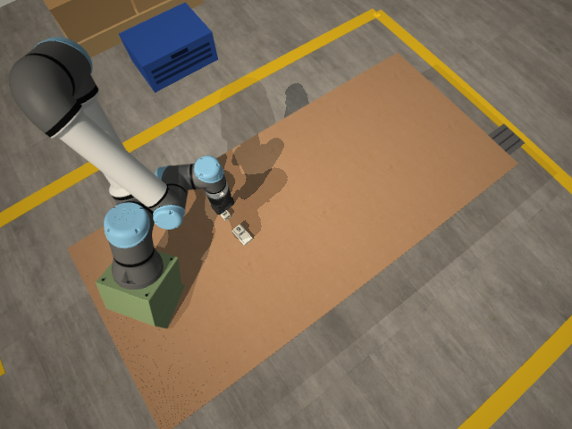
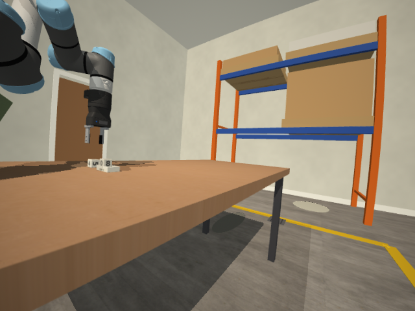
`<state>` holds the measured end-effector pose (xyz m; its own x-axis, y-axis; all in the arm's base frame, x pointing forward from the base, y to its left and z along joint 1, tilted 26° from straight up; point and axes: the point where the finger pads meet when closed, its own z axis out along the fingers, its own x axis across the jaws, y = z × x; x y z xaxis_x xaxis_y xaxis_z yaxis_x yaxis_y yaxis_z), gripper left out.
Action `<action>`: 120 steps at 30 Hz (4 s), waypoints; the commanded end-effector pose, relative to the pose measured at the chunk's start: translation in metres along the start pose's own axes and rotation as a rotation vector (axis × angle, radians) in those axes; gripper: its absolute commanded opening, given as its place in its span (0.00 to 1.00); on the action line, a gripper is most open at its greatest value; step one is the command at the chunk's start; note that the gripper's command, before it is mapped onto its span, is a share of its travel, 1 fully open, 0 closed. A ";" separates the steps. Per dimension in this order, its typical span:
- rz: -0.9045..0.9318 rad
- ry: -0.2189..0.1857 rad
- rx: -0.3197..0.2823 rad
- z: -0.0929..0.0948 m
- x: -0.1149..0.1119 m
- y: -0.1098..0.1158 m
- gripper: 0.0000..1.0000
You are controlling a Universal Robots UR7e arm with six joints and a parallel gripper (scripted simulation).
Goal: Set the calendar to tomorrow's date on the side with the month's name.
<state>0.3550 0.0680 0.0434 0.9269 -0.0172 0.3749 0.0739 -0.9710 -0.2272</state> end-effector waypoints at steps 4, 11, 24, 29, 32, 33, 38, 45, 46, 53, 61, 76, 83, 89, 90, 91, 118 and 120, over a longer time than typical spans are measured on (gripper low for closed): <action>0.012 -0.001 -0.002 0.000 -0.001 0.001 0.87; 0.012 -0.001 -0.001 0.000 -0.001 0.001 0.87; 0.012 -0.001 -0.001 0.000 -0.001 0.001 0.87; 0.012 -0.001 -0.001 0.000 -0.001 0.001 0.87; 0.012 -0.001 -0.001 0.000 -0.001 0.001 0.87; 0.012 -0.001 -0.001 0.000 -0.001 0.001 0.87; 0.012 -0.002 -0.001 0.001 -0.001 0.000 0.87; 0.011 -0.004 0.001 0.005 -0.002 -0.001 0.87; 0.011 -0.004 0.001 0.005 -0.002 -0.001 0.87; 0.011 -0.004 0.001 0.010 -0.002 -0.001 0.87; 0.011 -0.004 0.000 0.021 -0.002 -0.001 0.87; 0.011 -0.004 0.000 0.041 -0.002 -0.001 0.87; 0.010 -0.003 0.000 0.049 -0.001 -0.001 0.87; 0.010 -0.003 0.000 0.051 -0.001 -0.001 0.87; 0.010 -0.003 0.000 0.052 -0.001 -0.001 0.87; 0.010 -0.003 0.000 0.052 -0.001 -0.001 0.87; 0.010 -0.001 -0.001 0.053 -0.001 -0.001 0.87; 0.010 -0.001 -0.001 0.053 -0.001 -0.001 0.87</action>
<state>0.3751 0.0796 -0.0038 0.9274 -0.0281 0.3729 0.0628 -0.9713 -0.2294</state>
